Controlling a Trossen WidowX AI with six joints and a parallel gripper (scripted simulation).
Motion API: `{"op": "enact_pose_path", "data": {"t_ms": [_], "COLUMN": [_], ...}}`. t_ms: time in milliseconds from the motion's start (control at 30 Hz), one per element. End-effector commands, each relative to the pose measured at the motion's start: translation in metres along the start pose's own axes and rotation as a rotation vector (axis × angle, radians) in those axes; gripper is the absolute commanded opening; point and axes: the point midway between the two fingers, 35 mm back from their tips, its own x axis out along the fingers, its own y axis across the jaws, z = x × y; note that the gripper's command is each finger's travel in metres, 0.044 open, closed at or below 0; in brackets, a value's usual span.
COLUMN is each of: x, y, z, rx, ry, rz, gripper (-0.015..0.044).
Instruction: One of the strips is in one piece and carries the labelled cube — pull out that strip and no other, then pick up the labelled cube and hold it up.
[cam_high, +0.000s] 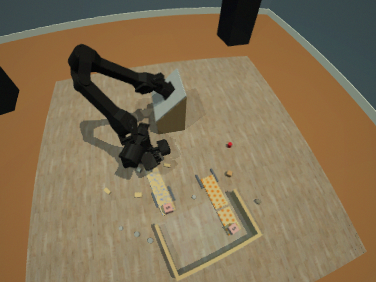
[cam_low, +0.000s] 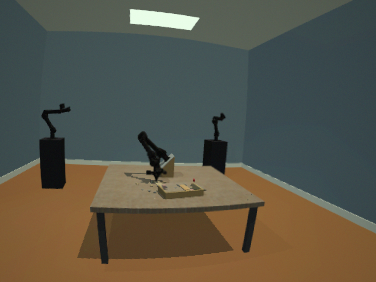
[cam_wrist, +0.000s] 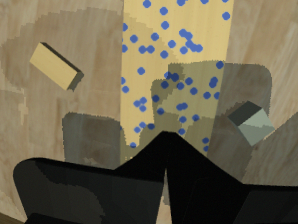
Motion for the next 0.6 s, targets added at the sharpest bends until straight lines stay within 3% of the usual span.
{"op": "enact_pose_path", "data": {"t_ms": [0, 433, 567], "x": [0.005, 0.005, -0.026], "y": [0.001, 0.001, 0.0], "z": [-0.012, -0.012, 0.003], "rx": [-0.004, -0.004, -0.001], "ry": [0.036, 0.036, 0.022], "rz": [0.005, 0.005, 0.008], "gripper": [0.0, 0.0, 0.0]}}
